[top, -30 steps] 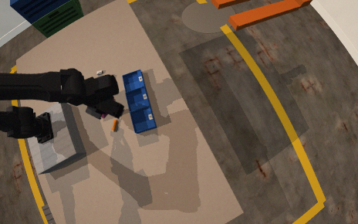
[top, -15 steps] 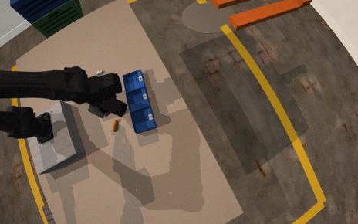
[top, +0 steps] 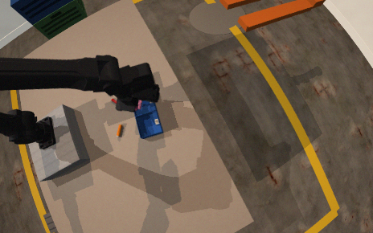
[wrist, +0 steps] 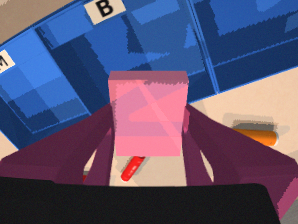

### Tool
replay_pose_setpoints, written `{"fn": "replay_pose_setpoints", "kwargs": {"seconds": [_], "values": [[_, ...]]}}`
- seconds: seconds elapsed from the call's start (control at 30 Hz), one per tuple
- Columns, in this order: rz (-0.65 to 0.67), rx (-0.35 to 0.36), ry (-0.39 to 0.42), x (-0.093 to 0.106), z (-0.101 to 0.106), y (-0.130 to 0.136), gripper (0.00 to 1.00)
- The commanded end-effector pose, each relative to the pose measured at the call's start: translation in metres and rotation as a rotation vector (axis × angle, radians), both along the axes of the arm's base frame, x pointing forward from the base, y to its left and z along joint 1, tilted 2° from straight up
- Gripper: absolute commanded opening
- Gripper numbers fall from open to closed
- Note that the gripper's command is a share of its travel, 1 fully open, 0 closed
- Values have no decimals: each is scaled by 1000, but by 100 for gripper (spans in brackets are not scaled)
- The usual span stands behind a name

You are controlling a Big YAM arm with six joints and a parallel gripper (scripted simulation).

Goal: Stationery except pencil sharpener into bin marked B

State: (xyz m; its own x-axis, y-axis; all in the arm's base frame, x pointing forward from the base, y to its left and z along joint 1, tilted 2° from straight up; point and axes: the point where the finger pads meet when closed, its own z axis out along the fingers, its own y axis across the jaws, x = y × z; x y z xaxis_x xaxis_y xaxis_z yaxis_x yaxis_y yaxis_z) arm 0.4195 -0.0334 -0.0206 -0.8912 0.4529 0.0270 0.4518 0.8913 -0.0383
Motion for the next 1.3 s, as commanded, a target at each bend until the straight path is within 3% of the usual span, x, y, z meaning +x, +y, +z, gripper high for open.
{"fn": "replay_pose_setpoints", "kwargs": {"seconds": [0.0, 0.07, 0.1, 0.33, 0.4, 0.43, 0.53, 0.57, 0.6, 0.97, 1.03, 1.27], "values": [[155, -1, -34, 45, 14, 5, 34], [202, -2, -38, 51, 22, 0, 34], [229, 1, -29, 29, 17, -1, 34], [401, 2, -60, 28, 17, -5, 34], [401, 2, -60, 28, 17, -5, 34], [401, -12, -108, 52, 33, -8, 34], [401, -5, -84, 48, 25, -8, 34], [401, 1, -53, 35, 16, -2, 34], [401, -1, -72, 41, 21, -7, 34], [401, 1, -60, 31, 19, -6, 34], [403, 12, -22, 22, -3, -5, 34], [402, 7, -39, 28, -11, -6, 34]]}}
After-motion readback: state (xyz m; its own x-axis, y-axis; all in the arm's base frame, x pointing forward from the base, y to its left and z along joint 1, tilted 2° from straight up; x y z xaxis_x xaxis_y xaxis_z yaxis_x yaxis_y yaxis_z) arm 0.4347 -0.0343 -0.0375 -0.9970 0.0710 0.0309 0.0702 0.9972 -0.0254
